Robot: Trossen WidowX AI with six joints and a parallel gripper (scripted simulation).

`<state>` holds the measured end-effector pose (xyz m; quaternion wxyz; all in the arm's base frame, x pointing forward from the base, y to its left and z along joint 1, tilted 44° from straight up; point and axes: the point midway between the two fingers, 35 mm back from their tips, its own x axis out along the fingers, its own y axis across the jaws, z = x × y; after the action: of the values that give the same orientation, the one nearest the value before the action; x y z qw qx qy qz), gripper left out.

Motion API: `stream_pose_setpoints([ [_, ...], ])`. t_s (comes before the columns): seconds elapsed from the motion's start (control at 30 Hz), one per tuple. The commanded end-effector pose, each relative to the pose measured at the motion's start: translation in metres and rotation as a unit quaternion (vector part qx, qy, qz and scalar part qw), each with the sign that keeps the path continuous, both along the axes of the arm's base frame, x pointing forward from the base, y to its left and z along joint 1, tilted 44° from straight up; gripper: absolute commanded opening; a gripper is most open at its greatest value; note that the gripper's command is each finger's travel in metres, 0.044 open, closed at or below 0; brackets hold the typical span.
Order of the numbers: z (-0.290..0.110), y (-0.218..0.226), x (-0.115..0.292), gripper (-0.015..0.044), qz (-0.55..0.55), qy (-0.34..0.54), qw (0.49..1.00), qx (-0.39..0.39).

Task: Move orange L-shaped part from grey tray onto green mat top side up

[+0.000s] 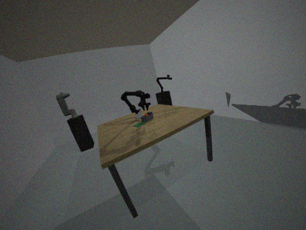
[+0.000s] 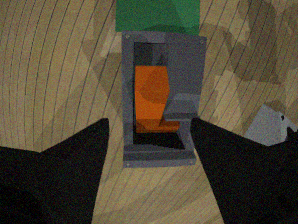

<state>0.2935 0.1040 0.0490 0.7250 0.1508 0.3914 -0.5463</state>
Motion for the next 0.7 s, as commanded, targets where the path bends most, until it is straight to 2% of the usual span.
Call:
stream_pose_setpoints([
  [0.0, -0.012, -0.015, -0.001, 0.0280, -0.003, 0.004, 1.000, -0.005],
  [0.67, -0.031, -0.032, 0.002, 0.0280, -0.003, 0.004, 1.000, -0.005],
])
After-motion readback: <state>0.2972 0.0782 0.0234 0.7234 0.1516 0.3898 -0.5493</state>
